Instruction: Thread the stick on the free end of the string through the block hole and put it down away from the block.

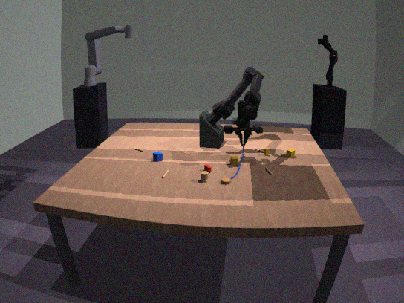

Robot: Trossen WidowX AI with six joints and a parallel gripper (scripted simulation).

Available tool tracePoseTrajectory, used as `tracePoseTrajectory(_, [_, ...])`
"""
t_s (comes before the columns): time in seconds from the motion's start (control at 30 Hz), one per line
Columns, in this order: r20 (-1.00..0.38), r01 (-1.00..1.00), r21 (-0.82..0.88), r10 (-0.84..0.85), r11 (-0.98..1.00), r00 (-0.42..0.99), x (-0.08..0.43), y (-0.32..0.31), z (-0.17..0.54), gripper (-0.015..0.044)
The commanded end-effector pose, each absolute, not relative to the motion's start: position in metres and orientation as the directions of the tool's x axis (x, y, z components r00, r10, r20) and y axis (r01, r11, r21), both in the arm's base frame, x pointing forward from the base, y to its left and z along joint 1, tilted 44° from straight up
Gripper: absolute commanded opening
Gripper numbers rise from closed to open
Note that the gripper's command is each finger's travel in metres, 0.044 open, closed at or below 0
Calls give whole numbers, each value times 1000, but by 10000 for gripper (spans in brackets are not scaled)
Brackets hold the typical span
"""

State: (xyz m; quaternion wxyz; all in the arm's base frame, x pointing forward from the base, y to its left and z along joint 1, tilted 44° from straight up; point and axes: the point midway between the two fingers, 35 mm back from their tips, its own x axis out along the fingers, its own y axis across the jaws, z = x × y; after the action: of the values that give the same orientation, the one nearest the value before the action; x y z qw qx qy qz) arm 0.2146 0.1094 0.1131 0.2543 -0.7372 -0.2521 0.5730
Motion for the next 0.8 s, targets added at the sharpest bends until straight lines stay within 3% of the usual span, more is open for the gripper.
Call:
tracePoseTrajectory(0.0, [-721,-44,-681,660,-731,211,217,108,114,0])
tracePoseTrajectory(0.37, [-733,-447,-657,652,-607,194,221,103,118,0])
tracePoseTrajectory(0.77, [-745,-796,-492,644,-354,174,226,98,122,0])
